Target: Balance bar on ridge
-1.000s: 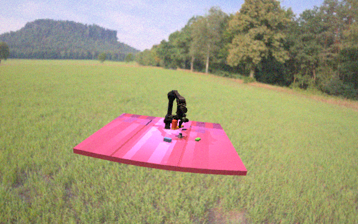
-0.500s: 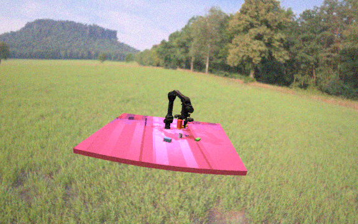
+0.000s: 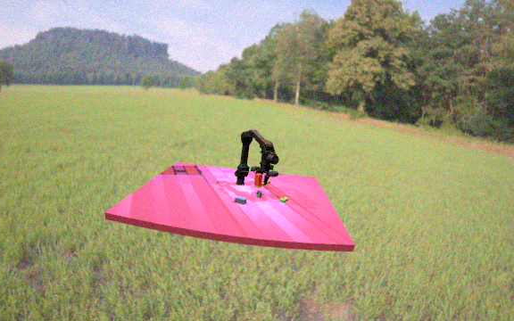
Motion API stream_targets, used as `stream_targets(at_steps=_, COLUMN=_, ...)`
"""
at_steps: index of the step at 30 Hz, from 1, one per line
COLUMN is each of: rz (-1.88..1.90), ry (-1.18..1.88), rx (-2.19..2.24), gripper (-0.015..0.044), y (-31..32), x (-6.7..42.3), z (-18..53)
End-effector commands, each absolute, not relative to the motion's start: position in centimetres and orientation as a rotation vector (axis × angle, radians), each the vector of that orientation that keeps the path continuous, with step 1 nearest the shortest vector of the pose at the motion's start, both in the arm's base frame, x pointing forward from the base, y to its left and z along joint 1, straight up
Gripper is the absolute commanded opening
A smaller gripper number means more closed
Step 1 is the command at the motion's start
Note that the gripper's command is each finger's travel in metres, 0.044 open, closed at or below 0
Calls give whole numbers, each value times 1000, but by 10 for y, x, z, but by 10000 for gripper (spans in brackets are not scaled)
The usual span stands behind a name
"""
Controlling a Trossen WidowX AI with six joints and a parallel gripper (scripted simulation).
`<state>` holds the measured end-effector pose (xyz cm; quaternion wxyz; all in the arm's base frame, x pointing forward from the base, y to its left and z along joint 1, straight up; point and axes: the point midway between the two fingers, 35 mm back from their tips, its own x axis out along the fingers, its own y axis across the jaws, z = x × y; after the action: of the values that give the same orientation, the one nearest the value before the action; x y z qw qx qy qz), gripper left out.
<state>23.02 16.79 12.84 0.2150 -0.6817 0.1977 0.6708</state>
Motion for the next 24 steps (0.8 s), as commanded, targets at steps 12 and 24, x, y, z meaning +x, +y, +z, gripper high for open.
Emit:
stream_targets(at_steps=12, rz=1859, ry=554, rx=-1891, gripper=0, y=167, x=230, z=105)
stream_targets(at_steps=24, rz=1859, ry=554, rx=-1891, gripper=0, y=167, x=230, z=102)
